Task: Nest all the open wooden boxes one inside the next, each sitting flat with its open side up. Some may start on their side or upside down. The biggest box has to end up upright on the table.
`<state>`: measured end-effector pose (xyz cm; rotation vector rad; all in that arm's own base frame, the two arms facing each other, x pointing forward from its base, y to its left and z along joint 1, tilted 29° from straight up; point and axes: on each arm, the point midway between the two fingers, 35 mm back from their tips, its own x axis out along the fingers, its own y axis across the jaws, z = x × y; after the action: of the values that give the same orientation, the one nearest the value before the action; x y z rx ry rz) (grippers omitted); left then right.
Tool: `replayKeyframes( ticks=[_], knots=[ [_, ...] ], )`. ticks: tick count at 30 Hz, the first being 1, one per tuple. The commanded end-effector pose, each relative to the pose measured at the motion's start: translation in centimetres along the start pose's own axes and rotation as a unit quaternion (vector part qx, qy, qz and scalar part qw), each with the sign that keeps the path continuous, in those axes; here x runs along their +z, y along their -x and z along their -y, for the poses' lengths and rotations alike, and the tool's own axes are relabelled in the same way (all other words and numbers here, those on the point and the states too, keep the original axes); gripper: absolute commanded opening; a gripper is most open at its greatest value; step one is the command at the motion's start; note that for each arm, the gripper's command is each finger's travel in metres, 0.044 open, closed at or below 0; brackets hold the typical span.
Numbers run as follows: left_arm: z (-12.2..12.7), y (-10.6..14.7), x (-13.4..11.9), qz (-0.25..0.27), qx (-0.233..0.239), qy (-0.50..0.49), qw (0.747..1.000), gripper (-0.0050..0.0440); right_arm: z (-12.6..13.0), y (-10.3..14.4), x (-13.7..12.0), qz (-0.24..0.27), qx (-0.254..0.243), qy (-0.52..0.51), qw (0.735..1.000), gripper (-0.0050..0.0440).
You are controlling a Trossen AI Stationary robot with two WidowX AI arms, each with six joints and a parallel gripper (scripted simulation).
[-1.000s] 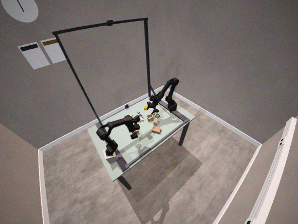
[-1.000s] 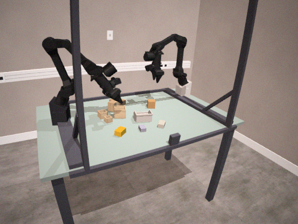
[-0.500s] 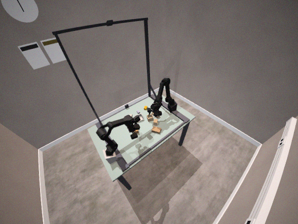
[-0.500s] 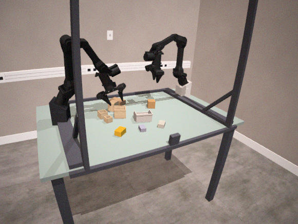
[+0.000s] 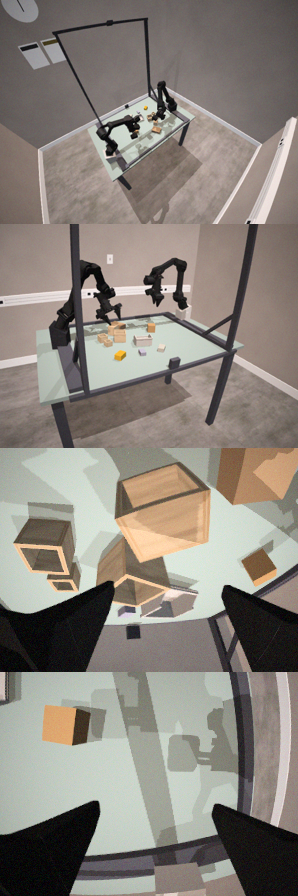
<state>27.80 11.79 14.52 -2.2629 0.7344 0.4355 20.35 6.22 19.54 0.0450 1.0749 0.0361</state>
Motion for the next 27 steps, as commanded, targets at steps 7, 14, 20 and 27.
replayKeyframes(
  ticks=[7,14,20,27],
  knots=[
    [1.4,1.3,1.0,-0.050,-0.011,0.168,0.984,0.0400,0.0,0.4,0.3,0.009,0.002,-0.005,1.000,0.0400],
    [0.5,-0.6,2.3,-0.047,-0.004,0.173,0.984,0.0400,0.0,0.4,0.3,0.009,0.002,-0.005,1.000,0.0400],
    [-0.4,-3.5,4.1,-0.046,0.001,0.180,0.982,0.0400,0.0,0.4,0.3,0.009,0.002,-0.005,1.000,0.0400],
    [-0.8,-5.2,5.0,-0.048,-0.005,0.173,0.984,0.0400,0.0,0.4,0.3,0.009,0.002,-0.005,1.000,0.0400]
  ],
)
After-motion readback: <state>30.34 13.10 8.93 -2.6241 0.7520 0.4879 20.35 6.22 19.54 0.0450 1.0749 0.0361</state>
